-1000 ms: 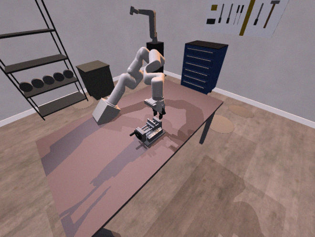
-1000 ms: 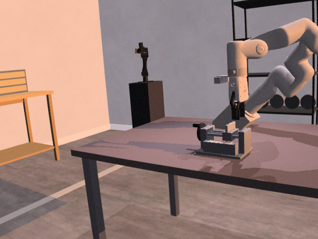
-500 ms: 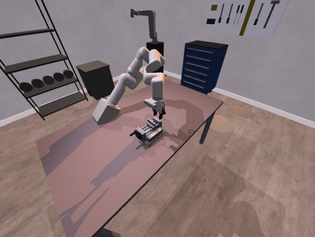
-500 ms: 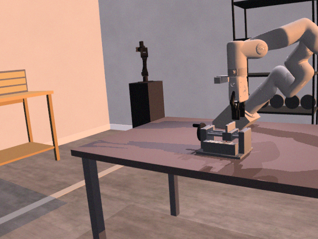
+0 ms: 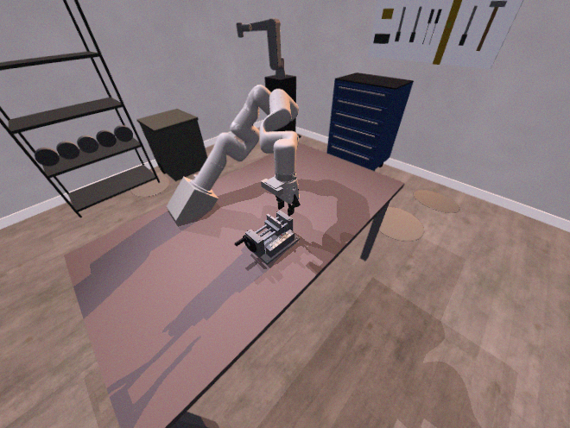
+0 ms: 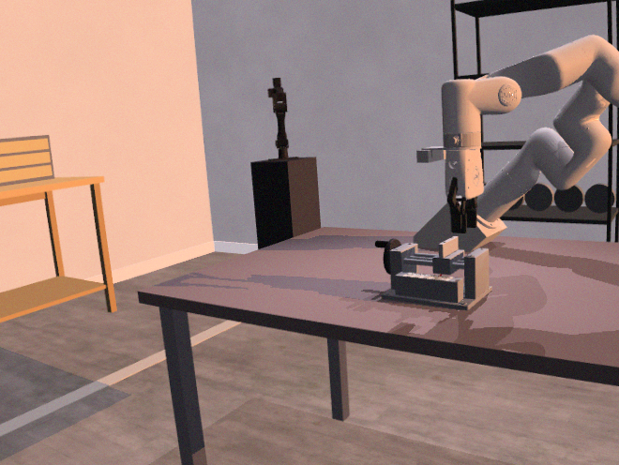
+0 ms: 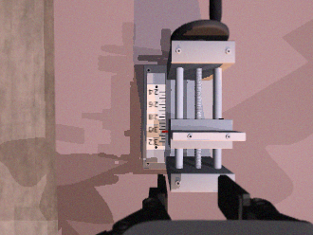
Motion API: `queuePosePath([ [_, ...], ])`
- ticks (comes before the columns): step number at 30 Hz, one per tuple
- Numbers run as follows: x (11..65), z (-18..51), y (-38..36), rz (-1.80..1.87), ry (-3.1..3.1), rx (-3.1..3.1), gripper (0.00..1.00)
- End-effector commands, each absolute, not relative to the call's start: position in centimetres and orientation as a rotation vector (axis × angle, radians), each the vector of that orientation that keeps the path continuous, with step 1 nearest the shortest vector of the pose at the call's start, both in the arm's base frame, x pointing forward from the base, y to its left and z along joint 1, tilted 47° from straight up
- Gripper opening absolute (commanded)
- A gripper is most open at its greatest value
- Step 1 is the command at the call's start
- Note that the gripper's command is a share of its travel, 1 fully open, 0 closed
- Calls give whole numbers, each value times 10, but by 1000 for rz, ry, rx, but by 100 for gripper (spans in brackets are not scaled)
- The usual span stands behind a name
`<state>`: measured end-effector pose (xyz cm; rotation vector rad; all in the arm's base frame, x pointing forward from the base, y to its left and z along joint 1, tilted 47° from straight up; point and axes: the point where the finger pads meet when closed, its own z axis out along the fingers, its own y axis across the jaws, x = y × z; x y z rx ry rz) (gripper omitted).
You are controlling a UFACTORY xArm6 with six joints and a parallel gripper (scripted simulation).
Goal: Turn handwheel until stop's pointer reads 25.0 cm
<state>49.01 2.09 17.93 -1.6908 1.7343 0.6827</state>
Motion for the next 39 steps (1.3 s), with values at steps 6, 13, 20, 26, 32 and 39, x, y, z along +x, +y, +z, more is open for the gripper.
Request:
queuePosePath([
  [6,491,180,20,678,1734,-1690,57],
  [13,491,180,20,678,1734,-1690,57],
  [20,491,180,19,678,1734,-1690,57],
  [26,485,156,-2,678,1734,-1690,57],
  [32,474,115,-39,678,1734,-1690,57],
  [39,462,69,-81,678,1734,-1690,57],
])
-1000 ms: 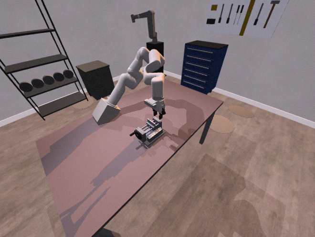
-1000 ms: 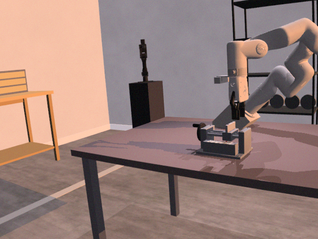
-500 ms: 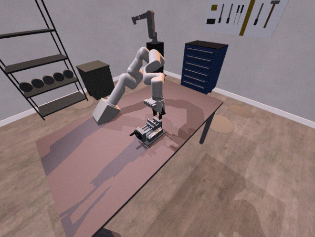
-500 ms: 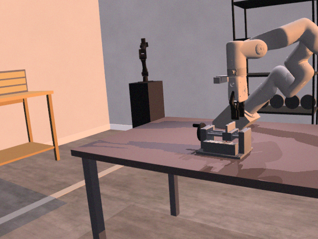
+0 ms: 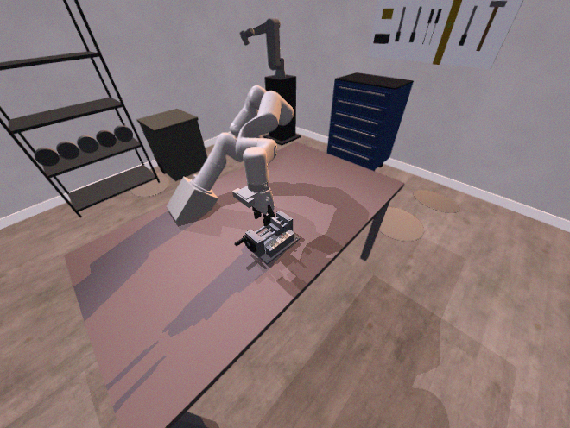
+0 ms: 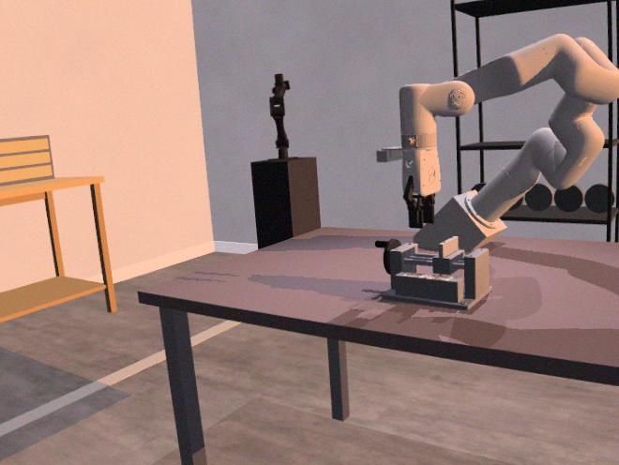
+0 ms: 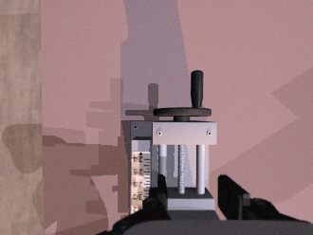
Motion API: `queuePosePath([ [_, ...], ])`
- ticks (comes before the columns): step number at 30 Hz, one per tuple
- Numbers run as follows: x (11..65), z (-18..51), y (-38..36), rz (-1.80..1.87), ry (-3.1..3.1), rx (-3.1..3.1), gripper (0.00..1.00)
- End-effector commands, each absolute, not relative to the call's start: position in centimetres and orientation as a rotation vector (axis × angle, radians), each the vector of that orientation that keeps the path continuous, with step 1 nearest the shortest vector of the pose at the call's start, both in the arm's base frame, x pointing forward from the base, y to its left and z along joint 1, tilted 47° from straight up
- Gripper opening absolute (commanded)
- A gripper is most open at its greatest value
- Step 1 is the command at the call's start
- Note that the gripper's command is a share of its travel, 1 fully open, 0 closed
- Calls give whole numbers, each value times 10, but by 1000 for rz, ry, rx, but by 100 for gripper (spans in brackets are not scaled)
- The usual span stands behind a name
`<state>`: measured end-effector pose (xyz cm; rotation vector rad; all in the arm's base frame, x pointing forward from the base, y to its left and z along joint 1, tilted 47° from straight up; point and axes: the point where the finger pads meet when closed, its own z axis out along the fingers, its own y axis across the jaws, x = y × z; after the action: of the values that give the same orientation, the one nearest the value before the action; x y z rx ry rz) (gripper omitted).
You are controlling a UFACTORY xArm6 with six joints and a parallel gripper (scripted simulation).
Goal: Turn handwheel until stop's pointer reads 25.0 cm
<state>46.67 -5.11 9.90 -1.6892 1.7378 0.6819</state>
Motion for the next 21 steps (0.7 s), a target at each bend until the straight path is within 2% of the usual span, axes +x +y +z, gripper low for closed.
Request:
queuePosePath([
  [1,462,69,-81,678,1734,-1690,57],
  [9,449,19,-126,678,1734,-1690,57],
  [21,448,12,-131,678,1734,-1690,57],
])
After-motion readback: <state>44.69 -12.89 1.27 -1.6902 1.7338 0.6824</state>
